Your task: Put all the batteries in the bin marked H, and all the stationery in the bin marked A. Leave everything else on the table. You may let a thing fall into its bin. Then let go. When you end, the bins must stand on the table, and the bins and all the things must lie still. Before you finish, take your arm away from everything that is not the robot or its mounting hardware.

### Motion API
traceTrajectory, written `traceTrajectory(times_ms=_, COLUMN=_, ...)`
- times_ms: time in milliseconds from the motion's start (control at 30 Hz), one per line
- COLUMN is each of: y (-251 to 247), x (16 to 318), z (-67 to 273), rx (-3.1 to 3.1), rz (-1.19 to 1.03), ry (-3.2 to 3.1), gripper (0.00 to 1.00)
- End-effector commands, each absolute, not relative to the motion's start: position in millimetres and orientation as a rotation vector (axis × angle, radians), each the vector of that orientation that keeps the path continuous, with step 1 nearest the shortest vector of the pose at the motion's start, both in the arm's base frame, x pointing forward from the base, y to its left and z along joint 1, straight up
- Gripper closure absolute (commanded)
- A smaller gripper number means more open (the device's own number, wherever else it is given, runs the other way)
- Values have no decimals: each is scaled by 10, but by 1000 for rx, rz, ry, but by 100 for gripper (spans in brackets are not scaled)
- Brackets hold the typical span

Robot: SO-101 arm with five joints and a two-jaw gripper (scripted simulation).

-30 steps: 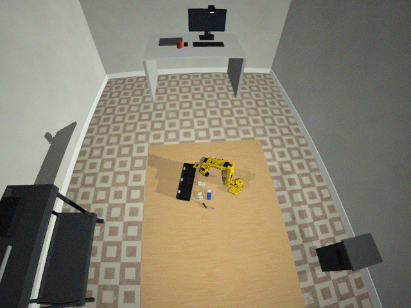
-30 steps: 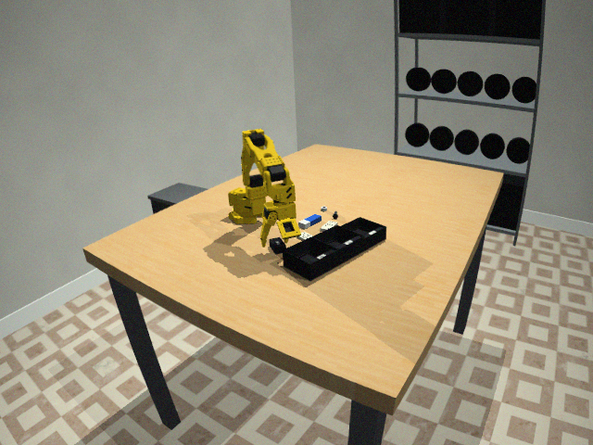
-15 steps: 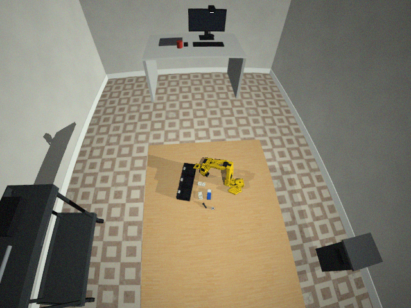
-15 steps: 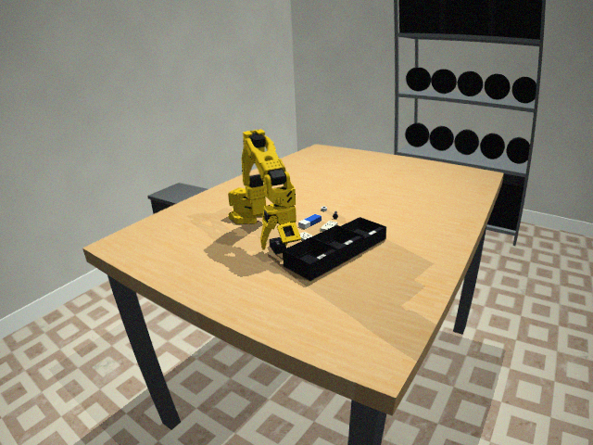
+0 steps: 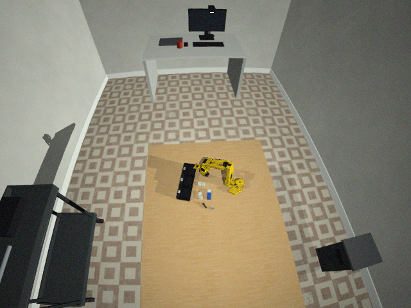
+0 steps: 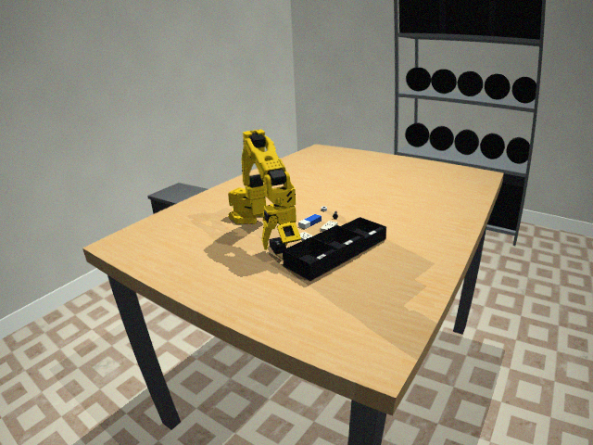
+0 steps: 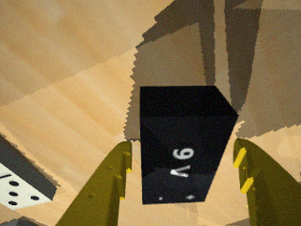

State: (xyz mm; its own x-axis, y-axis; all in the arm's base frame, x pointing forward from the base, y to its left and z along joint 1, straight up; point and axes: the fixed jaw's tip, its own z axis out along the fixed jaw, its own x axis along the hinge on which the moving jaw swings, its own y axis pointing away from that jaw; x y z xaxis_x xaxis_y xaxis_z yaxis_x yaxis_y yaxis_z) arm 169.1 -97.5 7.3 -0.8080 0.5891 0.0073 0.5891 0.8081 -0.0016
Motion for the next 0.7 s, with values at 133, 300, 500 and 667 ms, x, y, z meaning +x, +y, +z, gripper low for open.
traceTrajectory(times_ms=133, y=-1002, x=1706, z=91, rx=-982, rz=5, ry=-2997, gripper=79)
traceTrajectory(times_ms=300, y=-1002, x=1706, z=91, rx=-982, rz=5, ry=-2997, gripper=85)
traceTrajectory(times_ms=500, y=-1002, x=1706, z=91, rx=-982, rz=5, ry=-2997, gripper=92)
traceTrajectory(times_ms=667, y=-1002, x=1706, z=91, rx=-982, rz=5, ry=-2997, gripper=95)
